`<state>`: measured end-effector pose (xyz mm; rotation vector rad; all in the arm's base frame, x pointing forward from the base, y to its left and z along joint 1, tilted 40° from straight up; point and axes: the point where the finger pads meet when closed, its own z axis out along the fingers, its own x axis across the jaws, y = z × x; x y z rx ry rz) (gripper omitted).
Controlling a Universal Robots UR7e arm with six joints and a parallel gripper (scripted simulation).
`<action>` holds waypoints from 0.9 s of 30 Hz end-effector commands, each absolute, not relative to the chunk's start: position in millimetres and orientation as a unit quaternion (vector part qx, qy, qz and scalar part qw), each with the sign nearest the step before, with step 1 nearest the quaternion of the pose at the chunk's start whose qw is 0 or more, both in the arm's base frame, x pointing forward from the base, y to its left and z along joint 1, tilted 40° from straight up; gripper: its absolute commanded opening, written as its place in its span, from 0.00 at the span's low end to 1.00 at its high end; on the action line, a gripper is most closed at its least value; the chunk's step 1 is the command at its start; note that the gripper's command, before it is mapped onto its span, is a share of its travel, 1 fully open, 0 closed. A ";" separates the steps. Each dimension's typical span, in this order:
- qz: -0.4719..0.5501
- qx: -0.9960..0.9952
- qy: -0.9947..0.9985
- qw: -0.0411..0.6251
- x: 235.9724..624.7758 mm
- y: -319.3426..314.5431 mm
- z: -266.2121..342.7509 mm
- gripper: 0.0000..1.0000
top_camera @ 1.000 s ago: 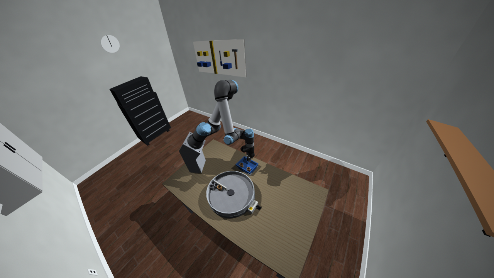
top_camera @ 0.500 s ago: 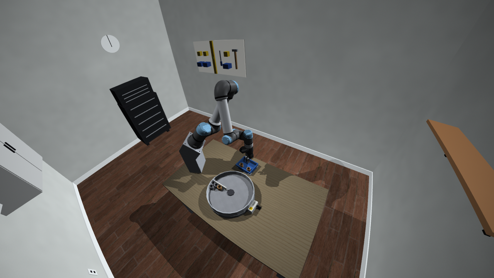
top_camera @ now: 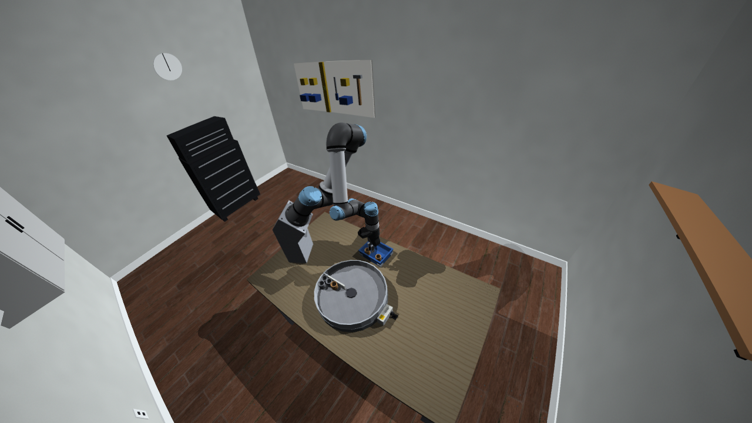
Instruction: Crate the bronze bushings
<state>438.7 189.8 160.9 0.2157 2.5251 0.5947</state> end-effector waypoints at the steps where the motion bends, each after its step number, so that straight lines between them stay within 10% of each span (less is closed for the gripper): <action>1: 0.220 0.080 0.935 0.266 439.0 160.8 143.8 0.45; 27: 0.219 0.081 0.935 0.265 440.0 89.3 101.5 0.45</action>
